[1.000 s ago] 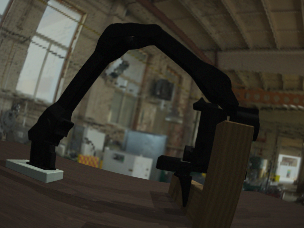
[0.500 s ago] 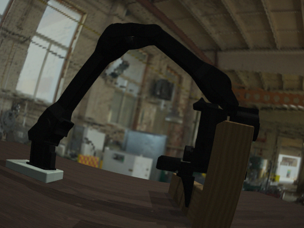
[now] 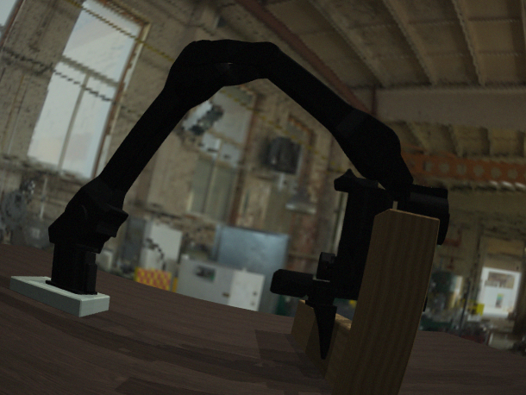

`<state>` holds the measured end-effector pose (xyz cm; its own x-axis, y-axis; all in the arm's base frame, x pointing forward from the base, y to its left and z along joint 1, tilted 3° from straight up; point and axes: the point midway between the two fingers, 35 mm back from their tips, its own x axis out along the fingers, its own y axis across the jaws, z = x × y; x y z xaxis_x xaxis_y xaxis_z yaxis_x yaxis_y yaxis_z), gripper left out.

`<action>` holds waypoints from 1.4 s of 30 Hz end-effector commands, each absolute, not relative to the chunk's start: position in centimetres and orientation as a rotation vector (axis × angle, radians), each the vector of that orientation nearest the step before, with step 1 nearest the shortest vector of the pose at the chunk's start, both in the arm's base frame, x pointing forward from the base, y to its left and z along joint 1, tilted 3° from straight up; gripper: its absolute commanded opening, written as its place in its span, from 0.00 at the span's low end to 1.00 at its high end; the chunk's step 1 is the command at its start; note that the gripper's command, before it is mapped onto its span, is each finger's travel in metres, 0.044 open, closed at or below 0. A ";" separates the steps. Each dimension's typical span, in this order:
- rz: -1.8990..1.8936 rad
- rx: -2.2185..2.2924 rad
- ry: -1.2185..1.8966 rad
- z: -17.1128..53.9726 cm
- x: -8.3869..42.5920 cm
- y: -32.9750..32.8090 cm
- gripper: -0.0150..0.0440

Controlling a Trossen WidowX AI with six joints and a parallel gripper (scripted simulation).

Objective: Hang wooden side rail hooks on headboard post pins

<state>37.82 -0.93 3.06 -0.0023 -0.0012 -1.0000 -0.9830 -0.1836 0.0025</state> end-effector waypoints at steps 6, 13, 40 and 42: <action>1.349 -1.341 1.116 3.2 37.8 -0.9 0.25; 1.349 -1.341 1.116 3.3 37.8 -0.9 0.25; 1.349 -1.341 1.116 3.8 37.8 -0.9 0.25; 1.349 -1.341 1.116 3.8 37.8 -0.9 0.25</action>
